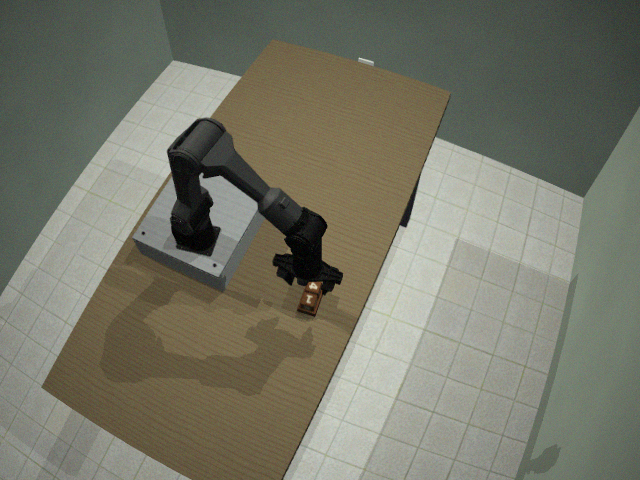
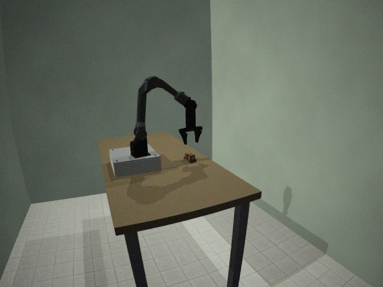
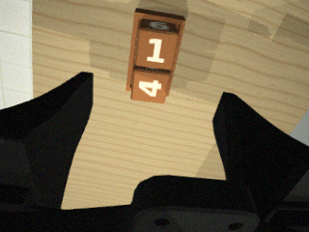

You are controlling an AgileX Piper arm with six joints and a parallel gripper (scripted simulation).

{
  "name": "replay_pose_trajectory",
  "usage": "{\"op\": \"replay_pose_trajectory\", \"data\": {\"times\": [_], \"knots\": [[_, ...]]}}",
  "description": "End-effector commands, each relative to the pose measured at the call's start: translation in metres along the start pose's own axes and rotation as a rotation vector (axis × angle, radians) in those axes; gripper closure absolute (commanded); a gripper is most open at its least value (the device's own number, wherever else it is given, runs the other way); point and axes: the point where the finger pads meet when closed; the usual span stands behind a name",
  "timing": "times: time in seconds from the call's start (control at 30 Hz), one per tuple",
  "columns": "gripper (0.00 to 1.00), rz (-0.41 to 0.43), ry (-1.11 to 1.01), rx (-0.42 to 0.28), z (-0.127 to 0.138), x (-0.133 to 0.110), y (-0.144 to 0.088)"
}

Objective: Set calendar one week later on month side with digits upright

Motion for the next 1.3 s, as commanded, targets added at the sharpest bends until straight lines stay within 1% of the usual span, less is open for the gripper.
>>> {"op": "replay_pose_trajectory", "data": {"times": [0.0,0.1,0.23,0.3,0.53,0.67,0.77,1.27], "knots": [[0.00,0.001,0.000,0.005,0.001,0.000,-0.005],[0.00,0.001,0.000,0.005,0.001,0.000,-0.013],[0.00,0.001,0.000,0.005,0.000,0.000,-0.030],[0.00,0.001,0.000,0.005,0.000,0.000,-0.030],[0.00,0.001,0.000,0.005,0.000,0.000,-0.064],[0.00,0.001,0.000,0.006,0.000,0.000,-0.076],[0.00,0.001,0.000,0.005,0.000,0.000,-0.080],[0.00,0.001,0.000,0.004,0.000,0.000,-0.080]]}}
Point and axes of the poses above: the point where the finger pads meet when closed, its own y axis out along the fingers, its own z axis across the jaws, x = y × z, and after that the axes turned 14 degrees about y, right-handed
